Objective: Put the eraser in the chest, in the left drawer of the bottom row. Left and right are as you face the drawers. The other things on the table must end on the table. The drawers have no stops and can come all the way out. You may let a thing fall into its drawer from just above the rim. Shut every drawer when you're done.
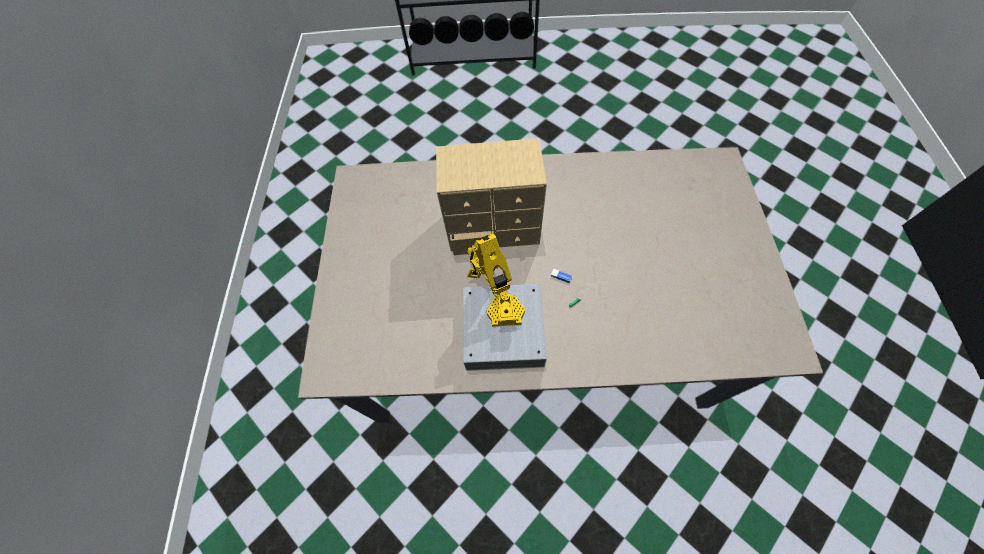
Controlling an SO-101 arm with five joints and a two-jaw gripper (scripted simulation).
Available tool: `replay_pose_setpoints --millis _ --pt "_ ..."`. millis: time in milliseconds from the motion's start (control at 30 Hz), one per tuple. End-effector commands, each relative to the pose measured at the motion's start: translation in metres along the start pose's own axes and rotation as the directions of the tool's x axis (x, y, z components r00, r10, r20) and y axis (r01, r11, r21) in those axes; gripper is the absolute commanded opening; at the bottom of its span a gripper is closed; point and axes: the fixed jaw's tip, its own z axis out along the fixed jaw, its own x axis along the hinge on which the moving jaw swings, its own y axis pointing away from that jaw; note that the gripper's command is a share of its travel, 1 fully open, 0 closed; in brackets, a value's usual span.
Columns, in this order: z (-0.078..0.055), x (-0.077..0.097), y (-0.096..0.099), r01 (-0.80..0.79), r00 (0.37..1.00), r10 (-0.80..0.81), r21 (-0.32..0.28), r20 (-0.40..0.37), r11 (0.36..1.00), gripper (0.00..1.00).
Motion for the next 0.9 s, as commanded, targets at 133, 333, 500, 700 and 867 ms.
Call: replay_pose_setpoints --millis 133,333,500,700,867 --pt "-0.0061 -0.0047 0.0004 -0.001 1.0 0.001 0.004 0.008 1.0 0.0" --pt "-0.0089 -0.007 0.0003 0.002 1.0 -0.002 0.008 0.01 1.0 0.0" --pt "-0.0103 -0.0081 0.0002 0.004 1.0 -0.004 0.01 0.011 1.0 0.0" --pt "-0.0103 -0.0081 0.0002 0.004 1.0 -0.004 0.01 0.011 1.0 0.0" --pt "-0.0103 -0.0081 0.0002 0.004 1.0 -0.004 0.01 0.011 1.0 0.0"
